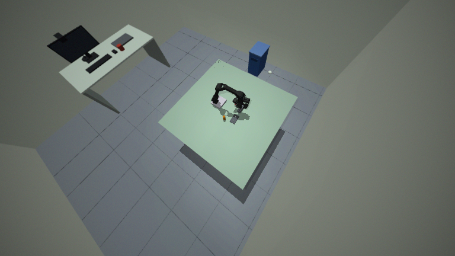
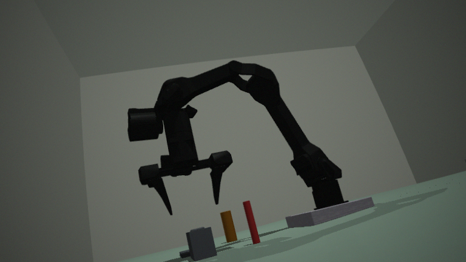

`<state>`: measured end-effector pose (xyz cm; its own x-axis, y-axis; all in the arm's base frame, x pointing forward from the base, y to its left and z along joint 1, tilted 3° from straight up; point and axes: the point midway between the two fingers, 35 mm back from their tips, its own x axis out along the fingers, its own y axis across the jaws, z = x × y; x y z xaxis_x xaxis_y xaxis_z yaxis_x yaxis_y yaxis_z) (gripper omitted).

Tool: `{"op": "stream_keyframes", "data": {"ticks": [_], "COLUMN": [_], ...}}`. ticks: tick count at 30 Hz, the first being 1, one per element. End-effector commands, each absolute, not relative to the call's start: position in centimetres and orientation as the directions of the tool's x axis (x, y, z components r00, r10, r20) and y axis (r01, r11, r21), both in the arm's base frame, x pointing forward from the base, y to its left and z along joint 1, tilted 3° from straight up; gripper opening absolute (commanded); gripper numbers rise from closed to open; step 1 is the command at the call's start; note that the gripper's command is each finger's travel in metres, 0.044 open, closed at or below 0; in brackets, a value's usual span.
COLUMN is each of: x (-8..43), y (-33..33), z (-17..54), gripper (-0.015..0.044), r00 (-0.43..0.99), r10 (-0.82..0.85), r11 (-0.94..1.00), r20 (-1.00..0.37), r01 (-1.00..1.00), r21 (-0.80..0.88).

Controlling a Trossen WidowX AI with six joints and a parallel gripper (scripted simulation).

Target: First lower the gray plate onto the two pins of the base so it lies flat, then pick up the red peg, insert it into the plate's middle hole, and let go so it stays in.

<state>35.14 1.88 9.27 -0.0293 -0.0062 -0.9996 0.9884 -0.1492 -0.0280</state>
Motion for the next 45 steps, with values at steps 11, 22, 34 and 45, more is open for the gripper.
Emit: {"op": "stream_keyframes", "data": {"ticks": [11, 22, 34, 45], "x": [35.4, 35.4, 35.4, 35.3], "y": [2.2, 2.2, 2.2, 2.2], "z": [6.8, 5.1, 3.2, 1.5], "gripper": [0.0440, 0.0440, 0.0440, 0.0440], "r00": [-0.023, -0.023, -0.023, -0.023], "r10": [0.000, 0.000, 0.000, 0.000], "r11": [-0.154, -0.154, -0.154, -0.154], "r20": [-1.000, -1.000, -1.000, -1.000], "r01": [0.988, 0.988, 0.988, 0.988], "r21": [-0.023, -0.023, -0.023, -0.023]}}
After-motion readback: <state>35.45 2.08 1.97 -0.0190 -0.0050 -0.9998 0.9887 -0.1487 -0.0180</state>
